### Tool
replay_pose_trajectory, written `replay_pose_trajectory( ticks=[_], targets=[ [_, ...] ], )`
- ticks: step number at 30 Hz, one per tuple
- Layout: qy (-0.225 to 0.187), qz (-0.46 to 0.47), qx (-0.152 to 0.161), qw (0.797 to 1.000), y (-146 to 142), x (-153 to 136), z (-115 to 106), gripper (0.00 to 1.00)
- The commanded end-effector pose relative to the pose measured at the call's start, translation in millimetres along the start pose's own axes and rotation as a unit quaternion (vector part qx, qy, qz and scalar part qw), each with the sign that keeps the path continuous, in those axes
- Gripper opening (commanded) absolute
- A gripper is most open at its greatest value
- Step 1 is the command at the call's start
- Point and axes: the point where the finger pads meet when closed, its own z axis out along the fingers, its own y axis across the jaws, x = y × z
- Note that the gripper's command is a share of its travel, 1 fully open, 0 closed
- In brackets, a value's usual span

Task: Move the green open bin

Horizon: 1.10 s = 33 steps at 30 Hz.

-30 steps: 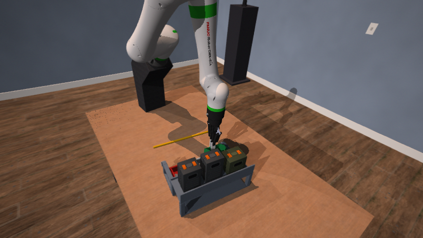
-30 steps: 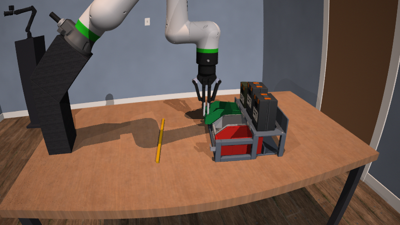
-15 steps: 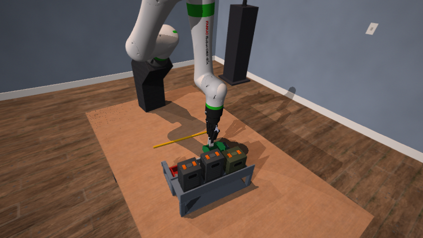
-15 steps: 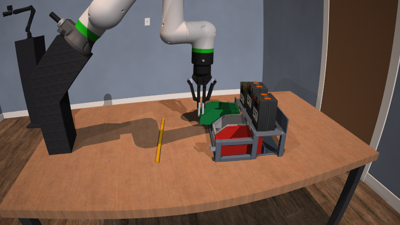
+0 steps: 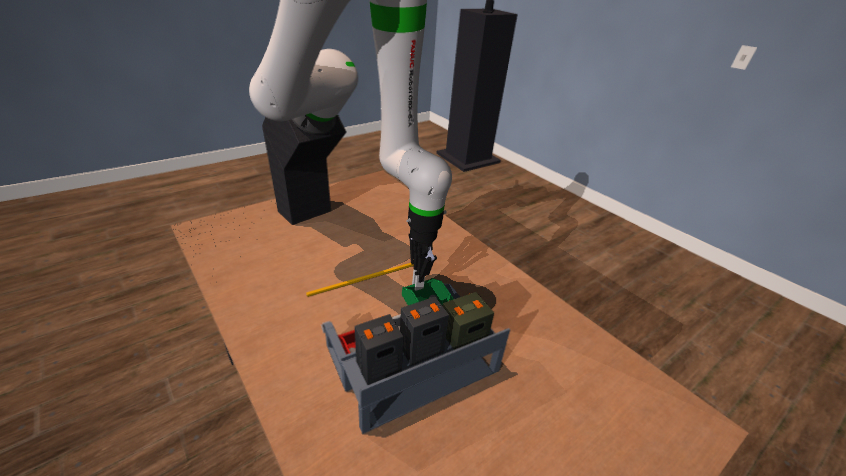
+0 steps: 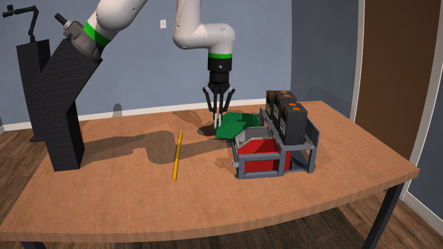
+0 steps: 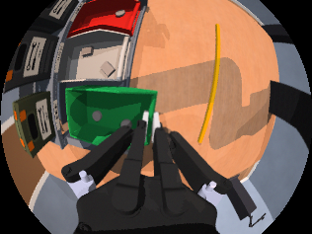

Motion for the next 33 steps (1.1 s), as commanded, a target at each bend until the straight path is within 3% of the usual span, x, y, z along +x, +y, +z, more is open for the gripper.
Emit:
replay_pose_trajectory(
  ticks=[1, 13, 14, 18, 30, 31, 33],
  targets=[
    [-0.002, 0.001, 0.022, 1.000, 21, 0, 1, 0.00],
    [-0.002, 0.001, 0.022, 1.000, 21, 0, 1, 0.00],
    [0.004, 0.000, -0.002, 1.000, 27, 0, 1, 0.00],
    [-0.002, 0.001, 0.022, 1.000, 51, 0, 2, 0.00],
    [-0.002, 0.001, 0.022, 1.000, 51, 0, 2, 0.00],
    [0.012, 0.000, -0.011, 1.000, 56, 0, 2, 0.00],
    [0.005, 0.000, 0.006, 1.000, 68, 0, 3, 0.00]
  ],
)
